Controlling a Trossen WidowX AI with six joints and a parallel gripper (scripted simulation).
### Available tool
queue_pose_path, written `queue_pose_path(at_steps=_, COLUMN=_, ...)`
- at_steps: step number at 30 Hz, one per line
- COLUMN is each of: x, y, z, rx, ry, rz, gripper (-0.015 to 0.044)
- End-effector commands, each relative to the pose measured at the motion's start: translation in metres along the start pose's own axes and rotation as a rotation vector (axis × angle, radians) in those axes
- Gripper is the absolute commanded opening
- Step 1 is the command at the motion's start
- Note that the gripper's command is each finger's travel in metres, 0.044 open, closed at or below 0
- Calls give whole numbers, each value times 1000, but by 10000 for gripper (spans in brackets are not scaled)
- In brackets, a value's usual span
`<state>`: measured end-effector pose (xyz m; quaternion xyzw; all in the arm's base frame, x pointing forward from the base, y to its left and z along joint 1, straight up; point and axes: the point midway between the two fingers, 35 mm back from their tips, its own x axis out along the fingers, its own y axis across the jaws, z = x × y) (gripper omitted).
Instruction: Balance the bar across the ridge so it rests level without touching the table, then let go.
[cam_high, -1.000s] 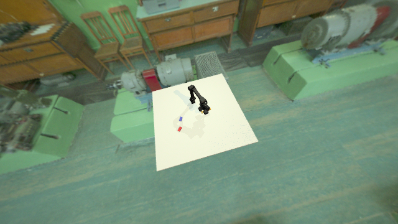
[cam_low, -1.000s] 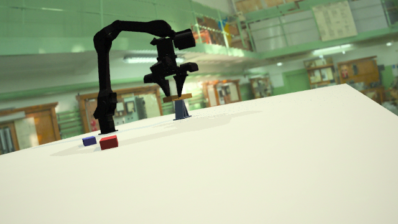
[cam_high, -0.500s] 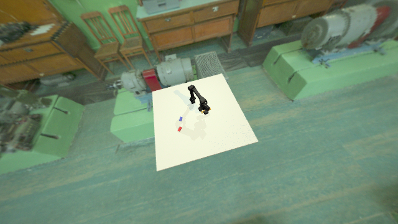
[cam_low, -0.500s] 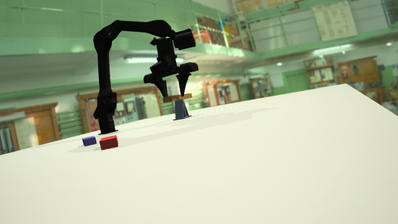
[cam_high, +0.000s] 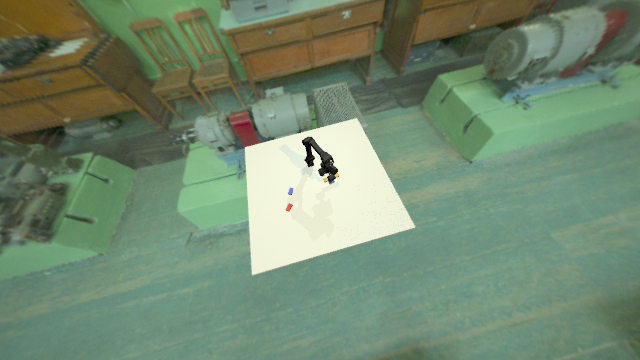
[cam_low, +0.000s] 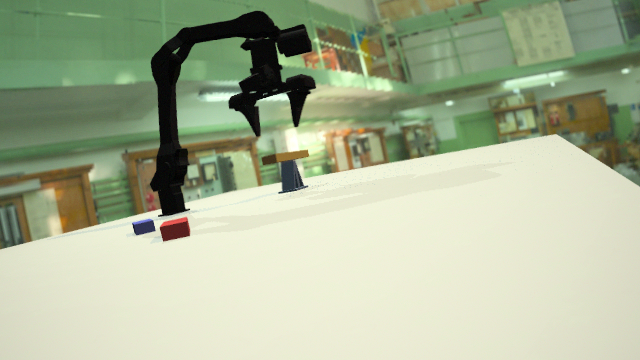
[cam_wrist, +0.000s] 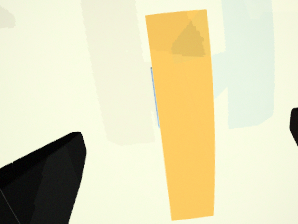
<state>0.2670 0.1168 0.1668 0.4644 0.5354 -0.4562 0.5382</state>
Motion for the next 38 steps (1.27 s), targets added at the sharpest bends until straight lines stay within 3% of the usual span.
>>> queue_pose_path(at_steps=1, x=-38, y=-2, z=1, rx=-1, ry=3, rz=11, gripper=440)
queue_pose_path(at_steps=38, x=-45, y=-3, z=1, rx=-1, ry=3, rz=11, gripper=440)
